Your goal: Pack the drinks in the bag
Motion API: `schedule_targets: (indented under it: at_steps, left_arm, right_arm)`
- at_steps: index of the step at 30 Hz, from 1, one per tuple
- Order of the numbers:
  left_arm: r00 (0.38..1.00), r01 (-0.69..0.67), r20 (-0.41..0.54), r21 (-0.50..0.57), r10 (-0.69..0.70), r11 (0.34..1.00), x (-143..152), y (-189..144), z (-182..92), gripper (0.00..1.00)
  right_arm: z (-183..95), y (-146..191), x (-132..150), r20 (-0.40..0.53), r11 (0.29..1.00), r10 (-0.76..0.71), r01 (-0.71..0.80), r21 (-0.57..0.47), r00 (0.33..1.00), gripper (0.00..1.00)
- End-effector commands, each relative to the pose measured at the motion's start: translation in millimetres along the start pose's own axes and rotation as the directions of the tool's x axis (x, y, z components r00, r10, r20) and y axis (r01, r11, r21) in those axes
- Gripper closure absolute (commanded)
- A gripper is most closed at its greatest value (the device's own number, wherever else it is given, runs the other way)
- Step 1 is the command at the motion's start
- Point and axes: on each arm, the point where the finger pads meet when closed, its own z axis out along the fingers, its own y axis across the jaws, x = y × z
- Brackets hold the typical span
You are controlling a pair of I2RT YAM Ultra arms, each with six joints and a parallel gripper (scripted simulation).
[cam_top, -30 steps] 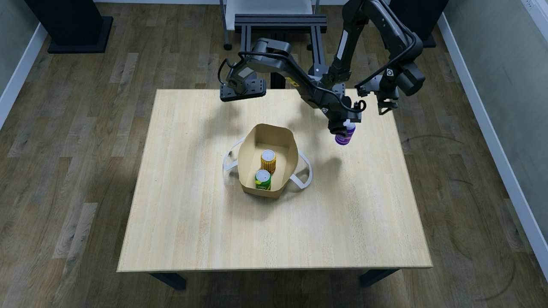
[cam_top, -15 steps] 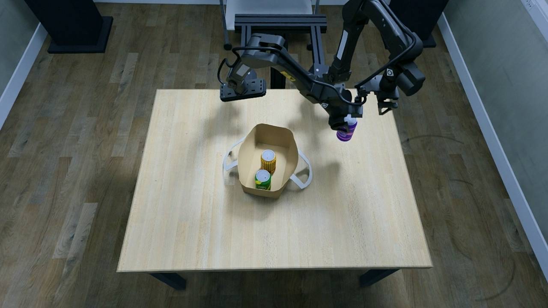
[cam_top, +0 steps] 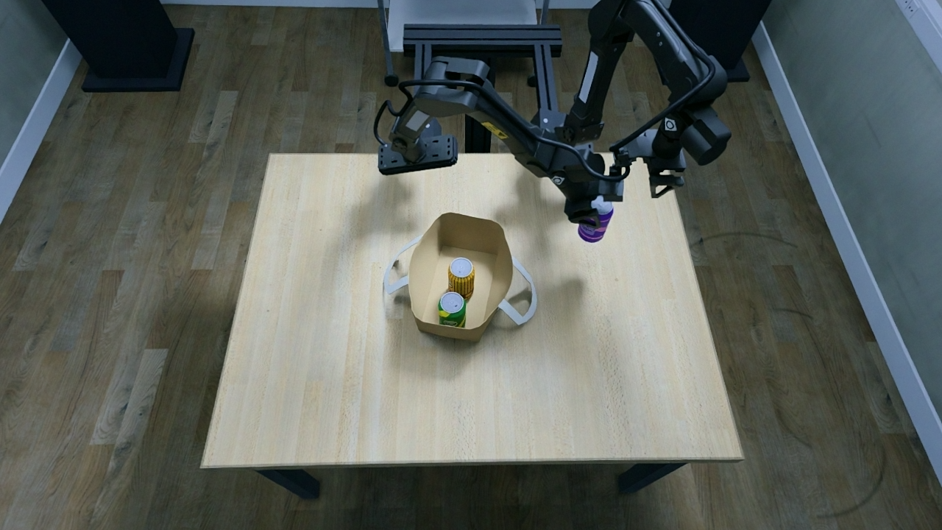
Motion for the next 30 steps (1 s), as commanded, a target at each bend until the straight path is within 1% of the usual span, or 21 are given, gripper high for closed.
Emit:
schedule_targets:
  at_steps: [1, 7, 8, 9, 10, 11, 12, 14, 15, 16, 19, 23, 28, 29, 30]
  left_arm:
    - [1.000, 0.000, -0.003, -0.016, 0.000, 1.000, 0, 1, -4, 0.00]
    - [1.000, 0.000, -0.003, -0.016, 0.000, 1.000, 0, 1, -4, 0.00]
    - [1.000, 0.000, -0.003, -0.016, 0.000, 1.000, 0, 1, -4, 0.00]
    - [1.000, -0.004, -0.002, -0.046, 0.004, 0.999, 0, 4, -14, 0.00]
    - [1.000, -0.004, -0.002, -0.046, 0.004, 0.999, 0, 4, -14, 0.00]
    - [1.000, -0.004, -0.002, -0.046, 0.004, 0.999, 0, 4, -14, 0.00]
    - [1.000, -0.004, -0.002, -0.046, 0.004, 0.999, 0, 4, -14, 0.00]
    - [1.000, -0.004, -0.002, -0.046, 0.004, 0.999, 0, 4, -14, 0.00]
    - [1.000, -0.004, -0.002, -0.046, 0.004, 0.999, 0, 4, -14, 0.00]
    - [1.000, -0.004, -0.002, -0.046, 0.004, 0.999, 0, 4, -14, 0.00]
    - [1.000, -0.004, -0.002, -0.046, 0.004, 0.999, 0, 4, -14, 0.00]
    - [1.000, -0.004, -0.002, -0.046, 0.004, 0.999, 0, 4, -14, 0.00]
    - [1.000, -0.004, -0.002, -0.046, 0.004, 0.999, 0, 4, -14, 0.00]
    - [1.000, -0.004, -0.002, -0.046, 0.004, 0.999, 0, 4, -14, 0.00]
    - [1.000, -0.004, -0.002, -0.046, 0.004, 0.999, 0, 4, -14, 0.00]
  right_arm:
    - [-23, -7, -67, 0.172, 1.000, -0.001, -0.003, 0.022, 0.985, 0.30]
    - [-21, -7, -68, 0.172, 1.000, -0.001, -0.003, 0.022, 0.985, 0.30]
    - [-28, 1, -52, 0.119, 1.000, -0.013, 0.011, 0.014, 0.993, 0.30]
    - [-34, 3, -54, 0.236, 0.999, -0.037, 0.031, 0.029, 0.971, 0.30]
    - [-35, 3, -39, 0.221, 0.999, -0.040, 0.035, 0.024, 0.975, 0.30]
    - [-36, 6, -30, 0.149, 0.999, -0.034, 0.033, 0.006, 0.988, 0.30]
    - [-35, 6, -28, 0.141, 1.000, -0.029, 0.028, 0.006, 0.990, 0.30]
    - [-35, 6, -28, 0.141, 1.000, -0.029, 0.028, 0.006, 0.990, 0.30]
    - [-48, -8, -28, 0.190, 1.000, -0.017, 0.013, 0.021, 0.982, 0.30]
    - [-49, -14, -24, 0.187, 1.000, -0.007, 0.002, 0.026, 0.982, 0.30]
    - [-53, -18, -19, 0.189, 1.000, -0.005, -0.001, 0.031, 0.982, 0.30]
    - [-58, -13, -8, 0.179, 1.000, -0.018, 0.015, 0.021, 0.984, 0.30]
    - [-63, -22, 10, 0.162, 1.000, -0.006, 0.002, 0.024, 0.987, 0.30]
    - [-65, -19, 2, 0.175, 1.000, -0.009, 0.005, 0.025, 0.984, 0.30]
    - [-65, -19, 2, 0.175, 1.000, -0.009, 0.005, 0.025, 0.984, 0.30]
